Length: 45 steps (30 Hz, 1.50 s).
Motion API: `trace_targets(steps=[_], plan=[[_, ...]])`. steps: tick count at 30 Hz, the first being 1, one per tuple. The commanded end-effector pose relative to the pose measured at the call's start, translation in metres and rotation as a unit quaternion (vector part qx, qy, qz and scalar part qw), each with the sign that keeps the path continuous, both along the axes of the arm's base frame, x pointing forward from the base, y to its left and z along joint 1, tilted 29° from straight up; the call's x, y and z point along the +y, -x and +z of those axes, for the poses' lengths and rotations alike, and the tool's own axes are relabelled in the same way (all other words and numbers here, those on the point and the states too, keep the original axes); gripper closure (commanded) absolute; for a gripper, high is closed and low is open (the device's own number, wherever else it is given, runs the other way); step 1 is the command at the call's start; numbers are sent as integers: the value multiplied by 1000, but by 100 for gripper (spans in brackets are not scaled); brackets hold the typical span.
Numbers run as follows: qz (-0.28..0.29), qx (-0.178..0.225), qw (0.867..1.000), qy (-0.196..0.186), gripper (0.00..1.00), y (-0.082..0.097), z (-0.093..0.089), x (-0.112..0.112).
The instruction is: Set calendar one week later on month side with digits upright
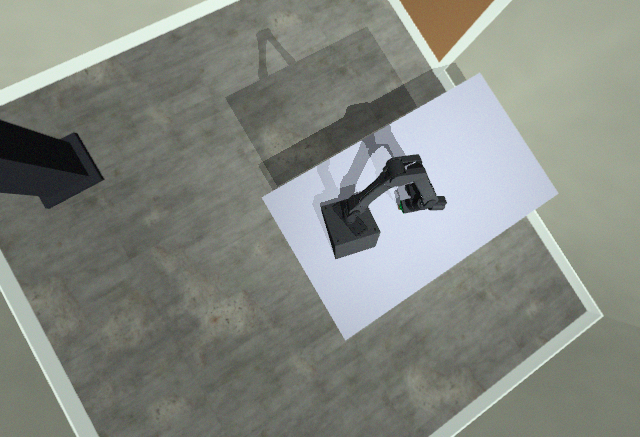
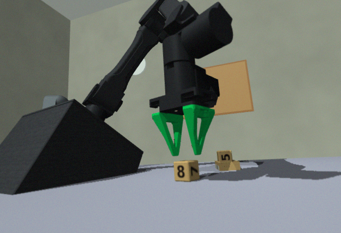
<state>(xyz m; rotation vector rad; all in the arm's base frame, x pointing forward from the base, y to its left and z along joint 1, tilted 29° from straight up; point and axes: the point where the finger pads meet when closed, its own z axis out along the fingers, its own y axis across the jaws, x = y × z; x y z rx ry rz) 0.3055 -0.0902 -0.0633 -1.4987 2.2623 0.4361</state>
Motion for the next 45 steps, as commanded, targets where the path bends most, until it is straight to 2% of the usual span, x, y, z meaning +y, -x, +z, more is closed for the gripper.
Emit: trace_targets(steps=[1,30,45], plan=[[-6,2,1000,-9,55,0,0,1],[-6,2,1000,-9,55,0,0,1],[-7,4,1000,-10,55,7,-1,2]])
